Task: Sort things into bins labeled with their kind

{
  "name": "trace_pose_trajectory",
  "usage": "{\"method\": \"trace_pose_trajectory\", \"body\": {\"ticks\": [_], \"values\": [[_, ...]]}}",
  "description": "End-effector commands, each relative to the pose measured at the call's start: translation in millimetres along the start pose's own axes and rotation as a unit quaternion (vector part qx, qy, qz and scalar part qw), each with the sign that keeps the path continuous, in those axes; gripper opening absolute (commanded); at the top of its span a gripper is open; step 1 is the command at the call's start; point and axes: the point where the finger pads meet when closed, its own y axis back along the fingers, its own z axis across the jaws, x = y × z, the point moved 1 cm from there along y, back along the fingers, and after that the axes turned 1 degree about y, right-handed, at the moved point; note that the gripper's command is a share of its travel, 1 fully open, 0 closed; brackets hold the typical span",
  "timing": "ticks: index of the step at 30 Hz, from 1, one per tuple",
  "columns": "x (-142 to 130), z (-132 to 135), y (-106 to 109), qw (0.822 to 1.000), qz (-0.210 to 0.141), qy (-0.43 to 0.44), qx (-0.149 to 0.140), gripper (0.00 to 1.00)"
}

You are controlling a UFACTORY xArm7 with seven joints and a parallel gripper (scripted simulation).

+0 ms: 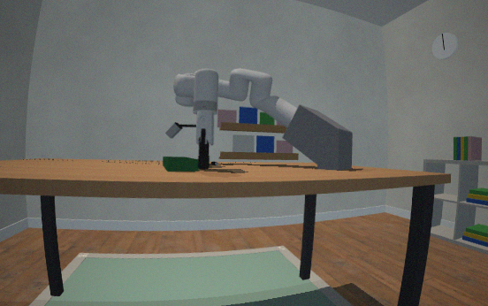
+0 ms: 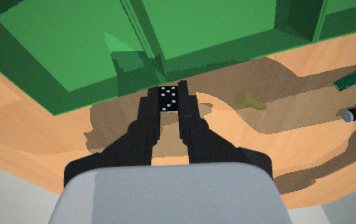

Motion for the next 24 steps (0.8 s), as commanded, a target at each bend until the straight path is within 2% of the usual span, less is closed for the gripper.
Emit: {"method": "trace_pose_trajectory", "body": {"ticks": [1,16,24], "values": [[1,-1,2,1.000,0.001,0.000,0.002,0.00],[1,-1,2,1.000,0.001,0.000,0.002,0.00],[0,-1,29,1.000,0.001,0.000,0.002,0.00]]}}
